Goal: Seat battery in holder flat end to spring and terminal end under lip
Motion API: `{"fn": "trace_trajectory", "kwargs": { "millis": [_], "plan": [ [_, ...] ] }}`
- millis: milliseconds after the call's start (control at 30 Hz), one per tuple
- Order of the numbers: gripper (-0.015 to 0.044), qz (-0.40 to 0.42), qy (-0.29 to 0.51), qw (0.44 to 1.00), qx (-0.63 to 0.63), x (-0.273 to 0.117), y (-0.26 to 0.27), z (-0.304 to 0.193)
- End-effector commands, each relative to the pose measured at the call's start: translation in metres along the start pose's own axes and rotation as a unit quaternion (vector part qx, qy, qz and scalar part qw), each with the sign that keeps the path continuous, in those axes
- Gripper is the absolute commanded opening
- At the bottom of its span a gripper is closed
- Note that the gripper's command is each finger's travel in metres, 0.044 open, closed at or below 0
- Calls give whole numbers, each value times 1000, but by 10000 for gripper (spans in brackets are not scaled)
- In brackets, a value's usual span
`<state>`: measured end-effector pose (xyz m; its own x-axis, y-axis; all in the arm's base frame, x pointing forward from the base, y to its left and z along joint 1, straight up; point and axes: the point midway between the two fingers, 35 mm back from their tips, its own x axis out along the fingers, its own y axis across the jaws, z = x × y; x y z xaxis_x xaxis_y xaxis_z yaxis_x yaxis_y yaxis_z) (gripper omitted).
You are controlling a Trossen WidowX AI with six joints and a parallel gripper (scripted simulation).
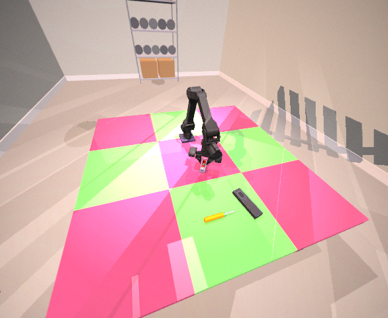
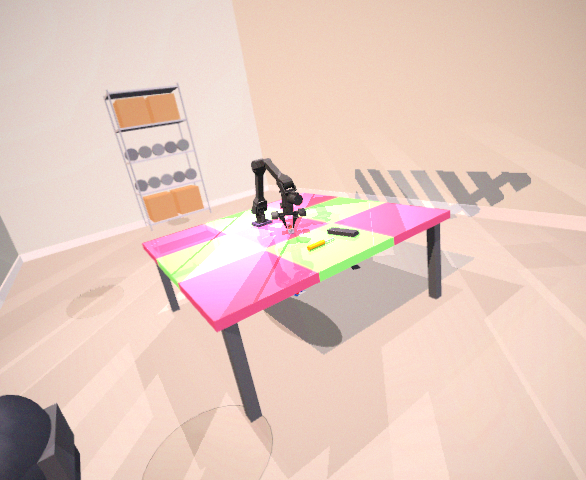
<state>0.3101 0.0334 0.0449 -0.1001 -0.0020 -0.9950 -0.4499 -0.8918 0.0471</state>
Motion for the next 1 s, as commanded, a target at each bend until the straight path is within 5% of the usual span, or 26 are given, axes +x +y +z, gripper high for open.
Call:
{"fn": "trace_trajectory", "kwargs": {
  "millis": [0, 133, 500, 967],
  "plan": [
    [166, -3, 5, 1000, 0, -7, -1, -1],
    [166, -3, 5, 1000, 0, -7, -1, -1],
    [440, -3, 5, 1000, 0, -78, 5, 8],
    [440, -3, 5, 1000, 0, -80, 5, 9]
  ]
}}
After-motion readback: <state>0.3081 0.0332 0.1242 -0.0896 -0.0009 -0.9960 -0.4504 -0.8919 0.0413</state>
